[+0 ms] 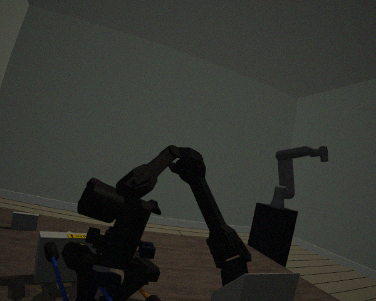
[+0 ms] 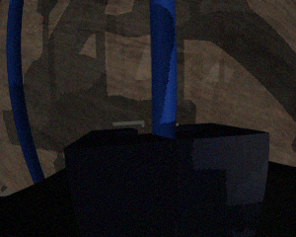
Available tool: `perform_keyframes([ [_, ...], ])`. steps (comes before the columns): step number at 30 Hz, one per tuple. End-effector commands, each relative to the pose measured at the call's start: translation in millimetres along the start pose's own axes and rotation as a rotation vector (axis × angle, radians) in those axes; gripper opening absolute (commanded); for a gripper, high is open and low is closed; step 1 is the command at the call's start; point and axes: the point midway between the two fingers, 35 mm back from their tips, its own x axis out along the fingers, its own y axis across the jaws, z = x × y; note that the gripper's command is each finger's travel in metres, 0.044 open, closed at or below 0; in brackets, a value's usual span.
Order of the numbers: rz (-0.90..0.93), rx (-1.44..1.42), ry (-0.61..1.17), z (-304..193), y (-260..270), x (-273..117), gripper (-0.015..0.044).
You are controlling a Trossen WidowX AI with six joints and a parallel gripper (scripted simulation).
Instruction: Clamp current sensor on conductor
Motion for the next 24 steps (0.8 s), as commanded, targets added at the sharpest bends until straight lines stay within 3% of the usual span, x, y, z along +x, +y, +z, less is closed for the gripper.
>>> perform_keyframes([
  [1,0.001,0.001,-0.001,0.3,0.2,-0.2,0.0262],
  [8,0.032,0.001,-0.006,1.1,0.5,-4.0,0.044],
  [12,0.179,0.006,-0.031,5.1,-0.1,-23.0,0.044],
  [24,0.186,0.007,-0.032,6.9,2.6,-10.9,0.044],
])
